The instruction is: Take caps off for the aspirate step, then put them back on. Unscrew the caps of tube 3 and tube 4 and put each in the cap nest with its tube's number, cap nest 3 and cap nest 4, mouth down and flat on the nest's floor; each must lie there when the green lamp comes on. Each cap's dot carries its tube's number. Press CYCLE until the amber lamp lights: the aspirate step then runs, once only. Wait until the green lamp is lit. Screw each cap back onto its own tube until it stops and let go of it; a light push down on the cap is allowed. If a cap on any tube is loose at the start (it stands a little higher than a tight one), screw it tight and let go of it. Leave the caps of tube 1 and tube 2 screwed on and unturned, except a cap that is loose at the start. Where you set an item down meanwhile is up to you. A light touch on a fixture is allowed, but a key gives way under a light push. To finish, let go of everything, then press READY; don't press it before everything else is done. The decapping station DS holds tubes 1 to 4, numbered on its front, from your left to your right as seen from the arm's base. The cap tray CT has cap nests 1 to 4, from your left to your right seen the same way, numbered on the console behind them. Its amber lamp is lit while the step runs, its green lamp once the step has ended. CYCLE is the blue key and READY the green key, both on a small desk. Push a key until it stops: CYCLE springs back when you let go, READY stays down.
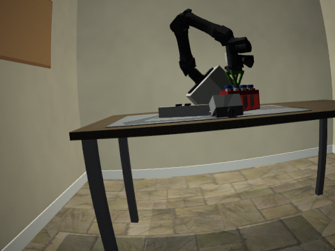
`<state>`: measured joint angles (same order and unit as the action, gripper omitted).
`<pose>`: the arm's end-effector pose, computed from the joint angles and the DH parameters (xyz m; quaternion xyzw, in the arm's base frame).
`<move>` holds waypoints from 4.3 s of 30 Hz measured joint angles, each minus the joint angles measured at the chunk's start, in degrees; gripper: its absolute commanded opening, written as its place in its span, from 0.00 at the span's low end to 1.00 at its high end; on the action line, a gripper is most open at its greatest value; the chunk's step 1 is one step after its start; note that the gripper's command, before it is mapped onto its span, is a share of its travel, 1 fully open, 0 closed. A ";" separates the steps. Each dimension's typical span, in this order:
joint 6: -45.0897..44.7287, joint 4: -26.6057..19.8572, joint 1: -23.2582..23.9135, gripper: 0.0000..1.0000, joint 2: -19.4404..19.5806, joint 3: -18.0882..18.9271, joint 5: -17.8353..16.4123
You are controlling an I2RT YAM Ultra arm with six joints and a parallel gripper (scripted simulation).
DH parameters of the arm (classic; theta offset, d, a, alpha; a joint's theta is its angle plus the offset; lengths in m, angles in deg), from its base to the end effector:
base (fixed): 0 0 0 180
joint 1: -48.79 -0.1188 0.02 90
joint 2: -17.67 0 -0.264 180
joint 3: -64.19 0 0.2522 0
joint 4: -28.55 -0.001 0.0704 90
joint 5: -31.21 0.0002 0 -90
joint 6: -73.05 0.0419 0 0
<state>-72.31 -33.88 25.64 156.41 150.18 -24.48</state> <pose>0.3089 0.1075 -0.0028 0.6399 -0.6814 0.2188 0.2800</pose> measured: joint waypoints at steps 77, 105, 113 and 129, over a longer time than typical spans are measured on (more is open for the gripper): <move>89.99 -8.22 4.39 0.00 -16.92 -5.70 0.94; 83.93 -11.08 30.05 0.00 -44.81 -10.60 6.84; 79.30 -8.96 31.58 0.00 -44.83 -11.78 7.15; 67.21 9.81 41.44 0.00 -40.54 -21.09 6.49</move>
<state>-5.10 -24.06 67.08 115.87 129.09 -17.99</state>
